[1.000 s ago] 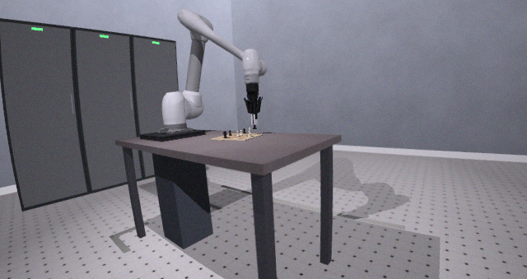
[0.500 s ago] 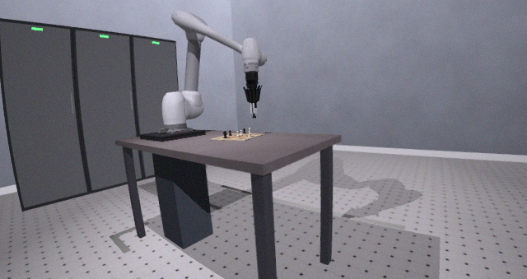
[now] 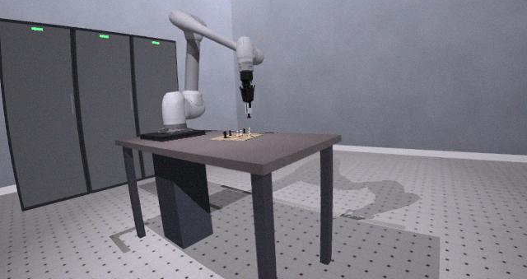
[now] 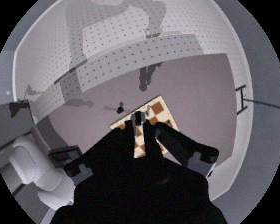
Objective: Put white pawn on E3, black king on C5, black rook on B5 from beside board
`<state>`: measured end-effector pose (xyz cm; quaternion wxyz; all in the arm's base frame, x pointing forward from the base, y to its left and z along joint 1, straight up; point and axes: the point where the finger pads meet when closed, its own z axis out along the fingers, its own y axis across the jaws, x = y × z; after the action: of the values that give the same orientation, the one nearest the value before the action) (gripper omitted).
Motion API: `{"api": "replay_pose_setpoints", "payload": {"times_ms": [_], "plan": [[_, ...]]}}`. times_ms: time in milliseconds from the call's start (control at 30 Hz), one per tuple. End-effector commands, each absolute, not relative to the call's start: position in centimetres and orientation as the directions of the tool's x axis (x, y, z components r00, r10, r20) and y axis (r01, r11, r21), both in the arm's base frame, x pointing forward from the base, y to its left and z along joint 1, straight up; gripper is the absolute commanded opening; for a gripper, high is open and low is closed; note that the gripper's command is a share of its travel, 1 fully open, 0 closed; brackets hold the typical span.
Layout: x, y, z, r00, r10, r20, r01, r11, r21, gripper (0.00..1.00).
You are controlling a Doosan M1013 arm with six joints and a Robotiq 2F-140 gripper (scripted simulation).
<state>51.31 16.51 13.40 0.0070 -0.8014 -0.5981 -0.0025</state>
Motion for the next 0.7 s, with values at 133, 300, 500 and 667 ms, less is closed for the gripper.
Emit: {"api": "replay_pose_setpoints", "payload": {"times_ms": [133,300,500,667], "plan": [[49.73,13.14,13.73,0.612,0.791,0.004,0.791,-0.612,-0.002,0.0],[49.73,13.14,13.73,0.612,0.791,0.004,0.791,-0.612,-0.002,0.0],[49.73,13.14,13.68,0.612,0.791,0.004,0.791,-0.612,-0.002,0.0],[49.73,13.14,12.93,0.613,0.79,0.004,0.79,-0.613,-0.002,0.0]]}}
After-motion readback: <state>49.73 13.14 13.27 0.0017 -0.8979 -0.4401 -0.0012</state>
